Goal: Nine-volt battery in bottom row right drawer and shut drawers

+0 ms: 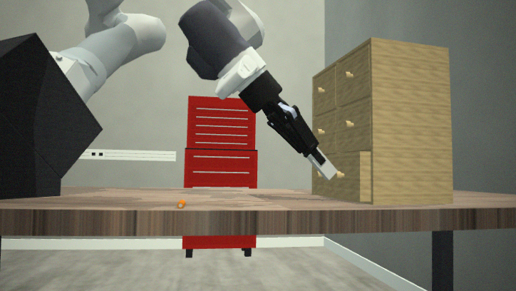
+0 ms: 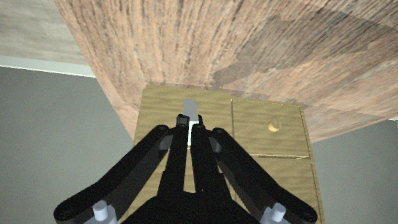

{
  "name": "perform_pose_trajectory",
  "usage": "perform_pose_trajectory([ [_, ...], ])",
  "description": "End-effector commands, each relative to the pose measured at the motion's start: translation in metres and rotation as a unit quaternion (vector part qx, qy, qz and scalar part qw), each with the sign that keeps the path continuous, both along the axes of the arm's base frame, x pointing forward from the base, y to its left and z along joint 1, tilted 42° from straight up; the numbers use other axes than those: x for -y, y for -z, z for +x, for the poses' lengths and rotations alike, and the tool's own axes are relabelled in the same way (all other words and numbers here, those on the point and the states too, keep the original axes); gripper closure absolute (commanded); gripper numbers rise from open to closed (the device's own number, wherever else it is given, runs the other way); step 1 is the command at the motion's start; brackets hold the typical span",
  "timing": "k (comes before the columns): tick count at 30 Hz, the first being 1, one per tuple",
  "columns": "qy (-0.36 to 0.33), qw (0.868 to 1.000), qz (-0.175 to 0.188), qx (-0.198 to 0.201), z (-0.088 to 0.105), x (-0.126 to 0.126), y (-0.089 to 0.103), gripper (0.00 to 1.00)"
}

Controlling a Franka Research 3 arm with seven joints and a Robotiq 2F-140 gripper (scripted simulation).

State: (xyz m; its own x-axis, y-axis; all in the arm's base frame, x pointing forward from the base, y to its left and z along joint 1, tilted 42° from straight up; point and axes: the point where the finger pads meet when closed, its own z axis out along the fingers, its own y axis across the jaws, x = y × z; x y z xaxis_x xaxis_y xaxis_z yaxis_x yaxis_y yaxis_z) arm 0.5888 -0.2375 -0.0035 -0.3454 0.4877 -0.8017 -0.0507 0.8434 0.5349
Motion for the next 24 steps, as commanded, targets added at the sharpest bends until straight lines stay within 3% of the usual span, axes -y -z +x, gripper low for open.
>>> perform_pose_trajectory([
  [1, 0.003, 1.0, 0.006, -0.002, 0.004, 0.001, -0.002, 0.9],
  [24, 0.004, 1.0, 0.005, -0.001, 0.018, 0.005, -0.007, 0.9],
])
